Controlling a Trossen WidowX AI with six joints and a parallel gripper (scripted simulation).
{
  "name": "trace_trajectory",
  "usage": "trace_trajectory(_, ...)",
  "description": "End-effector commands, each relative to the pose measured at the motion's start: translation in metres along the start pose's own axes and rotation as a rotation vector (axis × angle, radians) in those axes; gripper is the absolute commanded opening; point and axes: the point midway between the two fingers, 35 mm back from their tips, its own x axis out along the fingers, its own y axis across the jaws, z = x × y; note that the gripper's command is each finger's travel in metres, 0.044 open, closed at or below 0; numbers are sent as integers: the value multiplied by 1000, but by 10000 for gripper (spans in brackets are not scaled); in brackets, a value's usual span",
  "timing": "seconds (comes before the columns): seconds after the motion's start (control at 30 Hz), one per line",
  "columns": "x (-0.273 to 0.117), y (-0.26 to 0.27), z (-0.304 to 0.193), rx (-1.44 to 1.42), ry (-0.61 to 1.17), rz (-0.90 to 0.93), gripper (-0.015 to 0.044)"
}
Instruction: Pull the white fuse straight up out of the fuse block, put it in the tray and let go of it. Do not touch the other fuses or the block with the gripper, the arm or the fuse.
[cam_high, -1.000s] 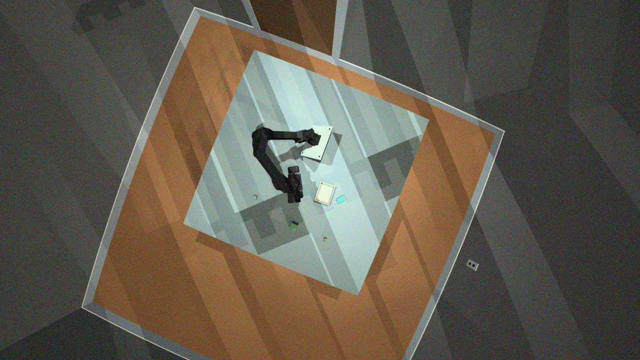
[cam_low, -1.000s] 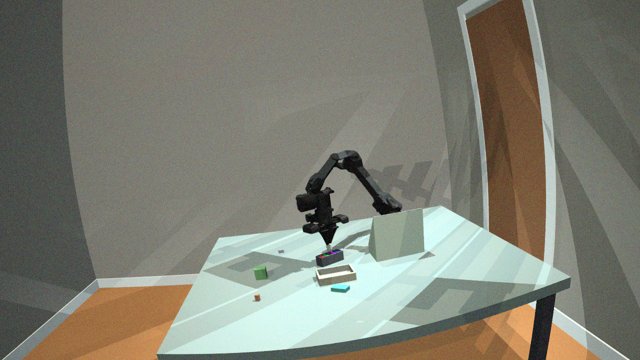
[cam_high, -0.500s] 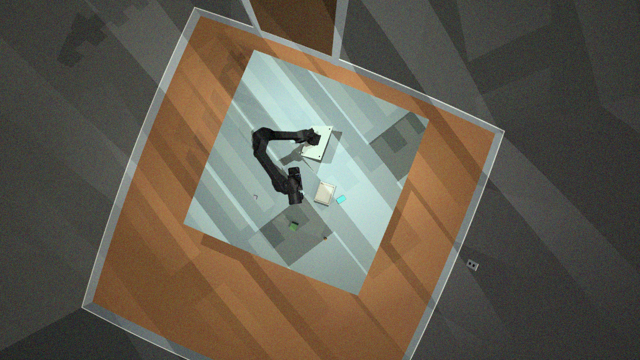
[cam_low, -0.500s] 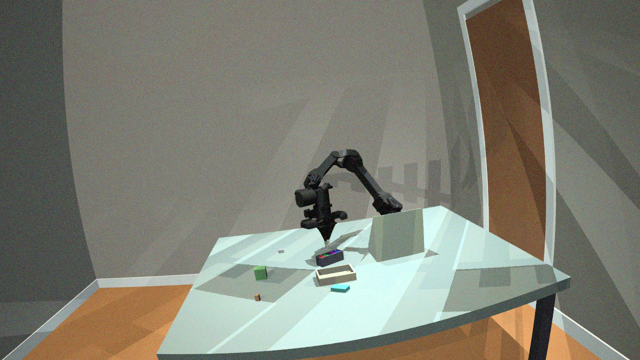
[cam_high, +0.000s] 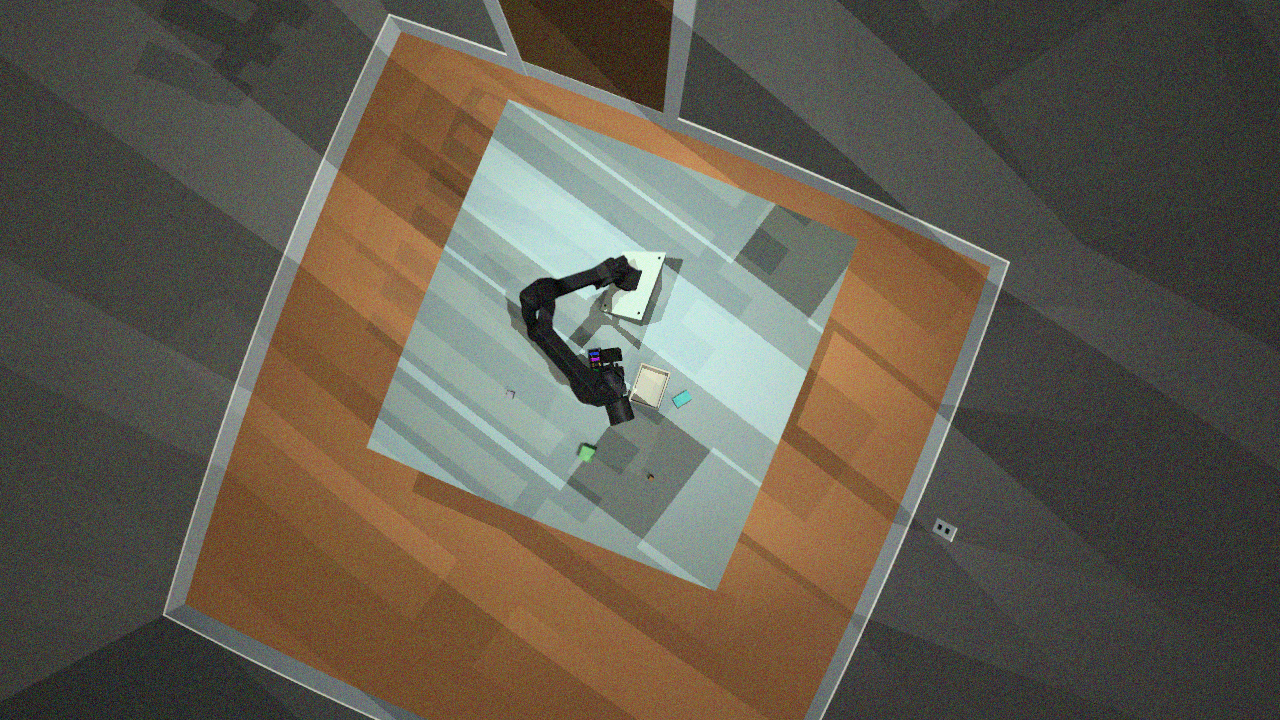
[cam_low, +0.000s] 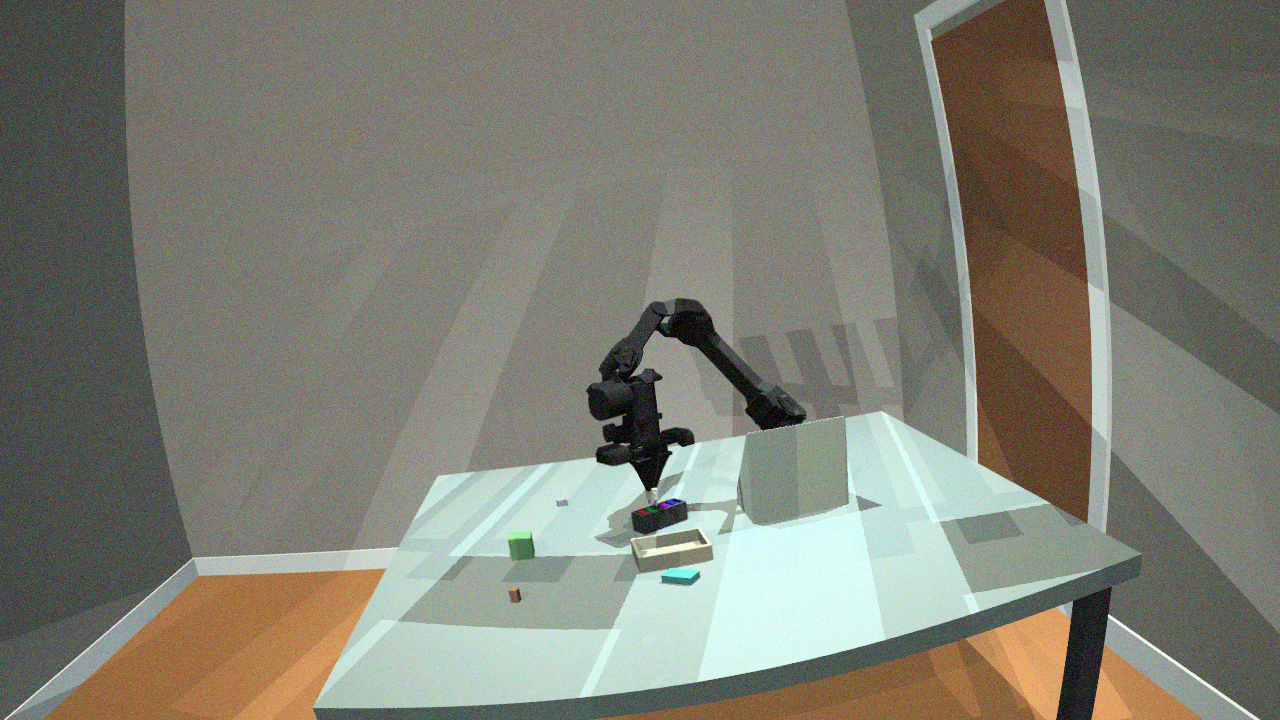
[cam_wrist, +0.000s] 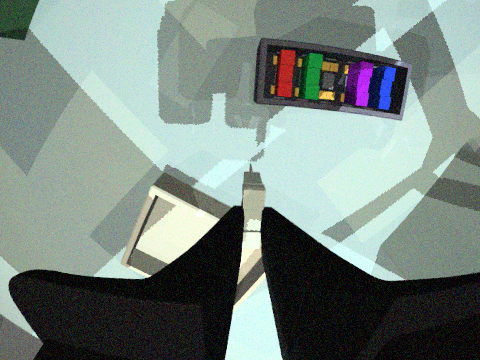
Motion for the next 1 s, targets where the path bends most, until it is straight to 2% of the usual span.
trace_trajectory(0.0, 2, 10, -19, 0, 4, -8, 0)
trace_trajectory(0.5, 8, 39, -94, 4, -1, -12, 0)
trace_trajectory(0.97, 22, 40, -98, 4, -2, -12, 0)
